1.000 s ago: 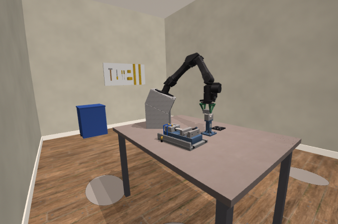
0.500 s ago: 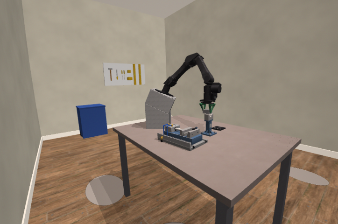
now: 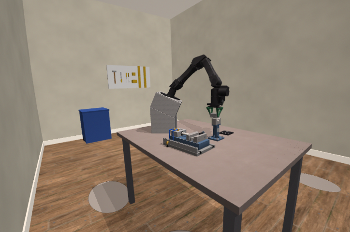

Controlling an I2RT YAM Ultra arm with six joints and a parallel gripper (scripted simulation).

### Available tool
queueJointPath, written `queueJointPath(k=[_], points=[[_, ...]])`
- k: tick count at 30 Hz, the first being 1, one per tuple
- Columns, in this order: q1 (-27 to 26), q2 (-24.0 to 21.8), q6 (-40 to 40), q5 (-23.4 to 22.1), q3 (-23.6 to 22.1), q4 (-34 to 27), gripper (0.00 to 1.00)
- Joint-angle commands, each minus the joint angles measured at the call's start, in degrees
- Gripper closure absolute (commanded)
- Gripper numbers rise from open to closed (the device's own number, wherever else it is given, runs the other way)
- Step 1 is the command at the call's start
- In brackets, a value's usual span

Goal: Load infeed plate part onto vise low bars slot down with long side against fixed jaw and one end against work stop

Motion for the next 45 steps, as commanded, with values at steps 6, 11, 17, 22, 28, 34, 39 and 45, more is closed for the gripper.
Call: queueJointPath(k=[6,11,17,22,28,34,39,45], points=[[-0.9,-3.02,-0.31,-0.32,1.54,-1.68,1.0],[-1.02,-3.45,-0.56,-0.44,1.6,-2.2,1.0],[-1.35,-4.56,-0.88,-0.57,1.82,-3.6,1.0],[-1.7,-5.66,-1.22,-0.68,2.09,-5.04,1.0],[-2.0,-6.58,-1.51,-0.78,2.37,-6.31,1.0],[-2.43,-7.83,-1.94,-0.92,2.82,-8.13,1.0],[-2.72,-8.55,-2.23,-1.02,3.28,-9.39,1.0],[-2.88,-8.91,-2.38,-1.08,3.6,-10.13,1.0]])
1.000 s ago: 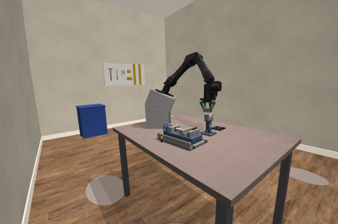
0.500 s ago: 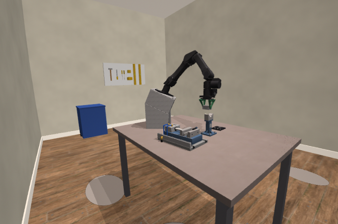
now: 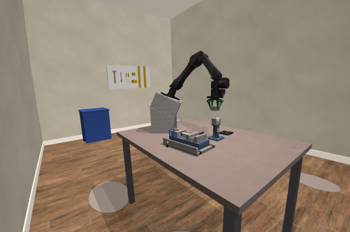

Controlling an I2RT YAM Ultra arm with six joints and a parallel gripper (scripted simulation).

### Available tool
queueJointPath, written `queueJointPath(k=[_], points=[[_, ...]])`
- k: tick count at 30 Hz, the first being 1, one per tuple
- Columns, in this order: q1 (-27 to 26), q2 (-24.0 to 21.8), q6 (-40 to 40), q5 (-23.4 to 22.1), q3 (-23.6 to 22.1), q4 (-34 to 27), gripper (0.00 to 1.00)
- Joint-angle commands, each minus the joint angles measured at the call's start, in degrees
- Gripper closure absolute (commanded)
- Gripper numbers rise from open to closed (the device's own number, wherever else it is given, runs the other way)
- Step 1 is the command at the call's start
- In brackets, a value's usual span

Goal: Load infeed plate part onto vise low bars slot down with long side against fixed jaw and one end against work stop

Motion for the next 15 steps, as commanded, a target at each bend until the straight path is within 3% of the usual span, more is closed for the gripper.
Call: queueJointPath(k=[1,15], points=[[-1.06,-2.13,-0.5,-0.84,2.12,-1.78,1.0],[-1.19,-2.44,-0.46,-0.88,2.28,-2.32,1.0]])
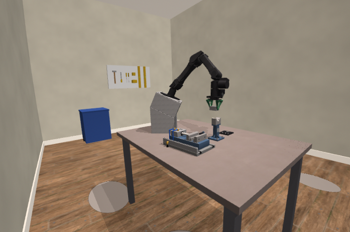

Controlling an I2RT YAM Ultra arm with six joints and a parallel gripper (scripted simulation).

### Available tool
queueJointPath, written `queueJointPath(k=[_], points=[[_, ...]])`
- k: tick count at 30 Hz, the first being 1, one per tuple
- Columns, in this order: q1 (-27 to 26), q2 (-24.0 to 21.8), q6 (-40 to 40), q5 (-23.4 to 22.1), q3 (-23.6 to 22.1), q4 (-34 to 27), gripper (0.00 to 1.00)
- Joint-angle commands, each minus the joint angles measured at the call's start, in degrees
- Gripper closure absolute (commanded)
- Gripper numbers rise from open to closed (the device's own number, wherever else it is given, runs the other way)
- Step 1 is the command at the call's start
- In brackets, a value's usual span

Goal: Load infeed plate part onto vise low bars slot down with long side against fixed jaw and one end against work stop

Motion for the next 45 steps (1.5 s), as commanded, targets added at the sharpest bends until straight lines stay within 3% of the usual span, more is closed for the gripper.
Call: queueJointPath(k=[1,10,13,19,36,45], points=[[-1.06,-2.4,-0.29,-0.79,2.19,-1.03,1.0],[-1.54,-1.95,1.04,-0.92,2.74,-1.27,1.0],[-2.03,0.6,1.84,-1.04,3.35,-1.5,1.0],[-2.92,1.59,3.43,-1.26,4.54,-1.98,1.0],[-9.38,8.35,14.68,-2.79,12.6,-5.3,1.0],[-14.96,14.22,24.46,-4.12,19.6,-8.25,1.0]])
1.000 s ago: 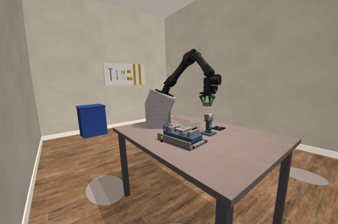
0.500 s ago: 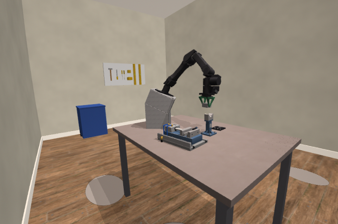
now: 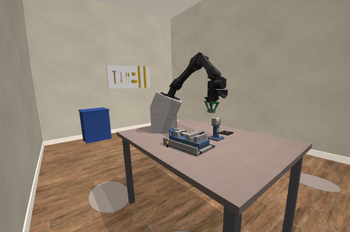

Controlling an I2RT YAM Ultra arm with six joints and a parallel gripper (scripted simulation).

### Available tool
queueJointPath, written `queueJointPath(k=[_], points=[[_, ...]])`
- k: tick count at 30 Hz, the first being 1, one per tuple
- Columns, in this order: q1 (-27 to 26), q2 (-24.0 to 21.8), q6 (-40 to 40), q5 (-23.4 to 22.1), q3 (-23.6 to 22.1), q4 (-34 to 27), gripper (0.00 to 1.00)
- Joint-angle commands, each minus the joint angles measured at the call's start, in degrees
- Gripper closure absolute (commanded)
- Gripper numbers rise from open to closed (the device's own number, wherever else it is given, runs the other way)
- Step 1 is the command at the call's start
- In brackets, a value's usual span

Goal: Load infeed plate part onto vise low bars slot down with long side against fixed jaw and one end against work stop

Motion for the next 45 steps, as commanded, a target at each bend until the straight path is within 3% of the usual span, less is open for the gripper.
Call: queueJointPath(k=[1,23,45], points=[[-3.33,1.8,5.83,-1.24,4.15,-2.36,1.0],[-15.31,14.96,26.94,-4.1,20.05,-9.45,1.0],[-20.21,20.77,35.5,-5.28,28.17,-13.71,1.0]])
